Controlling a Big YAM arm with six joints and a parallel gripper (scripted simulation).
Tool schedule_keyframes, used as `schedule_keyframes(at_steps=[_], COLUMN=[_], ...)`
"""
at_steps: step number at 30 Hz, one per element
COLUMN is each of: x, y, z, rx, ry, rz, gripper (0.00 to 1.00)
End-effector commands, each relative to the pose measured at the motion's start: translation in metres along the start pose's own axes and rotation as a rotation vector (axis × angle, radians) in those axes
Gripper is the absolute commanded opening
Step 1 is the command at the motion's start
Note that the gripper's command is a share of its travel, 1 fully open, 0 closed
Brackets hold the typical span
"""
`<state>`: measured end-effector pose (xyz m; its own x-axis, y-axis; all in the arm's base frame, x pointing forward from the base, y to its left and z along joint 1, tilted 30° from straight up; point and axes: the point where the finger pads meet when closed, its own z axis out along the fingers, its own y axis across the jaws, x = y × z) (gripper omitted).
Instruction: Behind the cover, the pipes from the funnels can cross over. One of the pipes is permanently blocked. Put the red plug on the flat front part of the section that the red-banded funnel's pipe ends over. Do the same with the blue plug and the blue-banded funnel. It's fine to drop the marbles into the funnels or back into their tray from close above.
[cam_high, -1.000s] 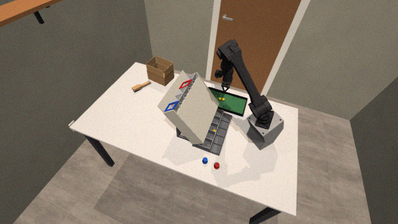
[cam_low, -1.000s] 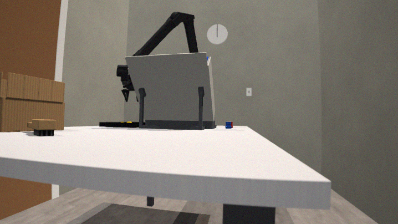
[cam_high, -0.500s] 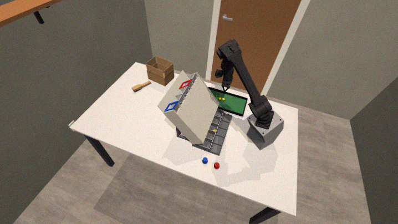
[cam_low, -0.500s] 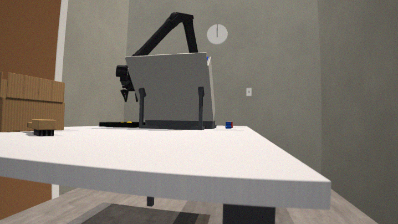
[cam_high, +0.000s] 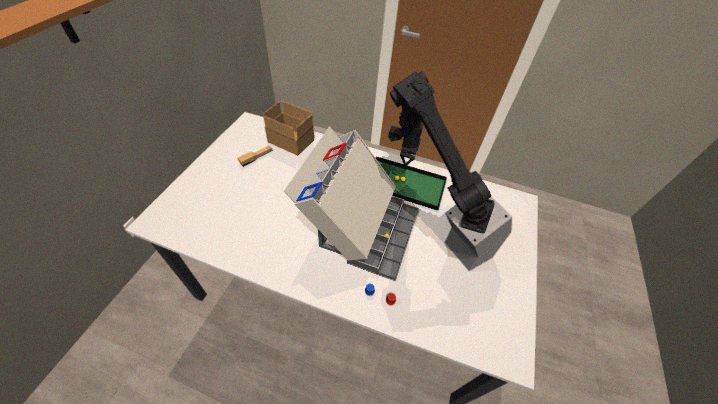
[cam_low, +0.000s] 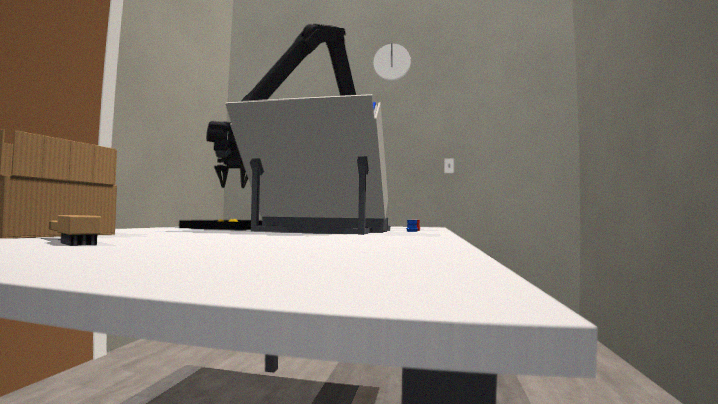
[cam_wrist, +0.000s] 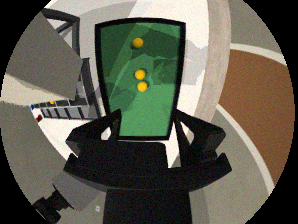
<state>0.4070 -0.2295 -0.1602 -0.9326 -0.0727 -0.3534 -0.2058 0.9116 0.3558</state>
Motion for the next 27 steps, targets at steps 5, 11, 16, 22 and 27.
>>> schedule_keyframes(at_steps=[5, 11, 16, 22, 27], x=[0.001, 0.001, 0.001, 0.001, 0.001], y=[0.004, 0.008, 0.008, 0.008, 0.008], z=[0.070, 0.099, 0.099, 0.099, 0.099], rx=[-0.015, -0.014, -0.010, -0.005, -0.002], ry=[0.011, 0.010, 0.007, 0.004, 0.001], rz=[0.004, 0.001, -0.001, -0.002, -0.003], gripper=[0.80, 0.80, 0.80, 0.80, 0.80])
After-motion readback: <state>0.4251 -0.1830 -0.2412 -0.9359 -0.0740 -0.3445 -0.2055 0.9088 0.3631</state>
